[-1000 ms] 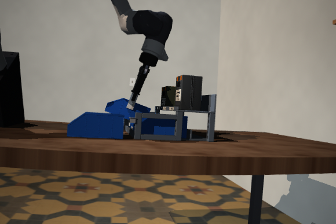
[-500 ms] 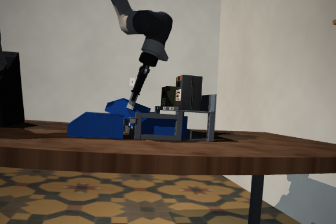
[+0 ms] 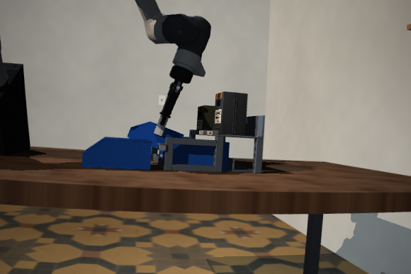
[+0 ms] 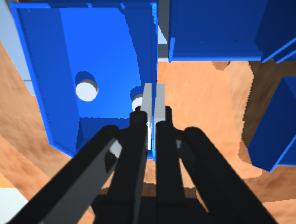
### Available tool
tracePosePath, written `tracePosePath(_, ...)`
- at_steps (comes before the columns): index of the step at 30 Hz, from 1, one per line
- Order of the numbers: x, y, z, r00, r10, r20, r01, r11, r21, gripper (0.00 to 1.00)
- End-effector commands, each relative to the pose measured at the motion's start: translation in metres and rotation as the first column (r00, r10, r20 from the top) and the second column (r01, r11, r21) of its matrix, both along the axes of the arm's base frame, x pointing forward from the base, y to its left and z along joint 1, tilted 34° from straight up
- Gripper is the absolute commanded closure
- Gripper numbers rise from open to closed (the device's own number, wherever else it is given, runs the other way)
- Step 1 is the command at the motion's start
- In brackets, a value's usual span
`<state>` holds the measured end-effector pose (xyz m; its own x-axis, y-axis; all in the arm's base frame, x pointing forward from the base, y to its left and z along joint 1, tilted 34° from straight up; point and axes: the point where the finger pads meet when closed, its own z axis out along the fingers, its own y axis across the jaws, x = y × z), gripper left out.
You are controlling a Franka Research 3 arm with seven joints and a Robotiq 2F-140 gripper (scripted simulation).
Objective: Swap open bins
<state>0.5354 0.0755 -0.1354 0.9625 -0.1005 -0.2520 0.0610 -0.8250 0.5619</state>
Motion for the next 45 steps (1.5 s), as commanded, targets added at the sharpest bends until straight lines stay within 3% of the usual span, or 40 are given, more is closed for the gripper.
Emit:
tracePosePath(1,0.003,0.002,-0.001,1.0,0.01,0.001,-0.01,1.0,0.007,1.0)
tracePosePath(45,0.004,-0.005,-0.013,1.0,0.011,0.002,-0.011,1.0,0.007,1.0)
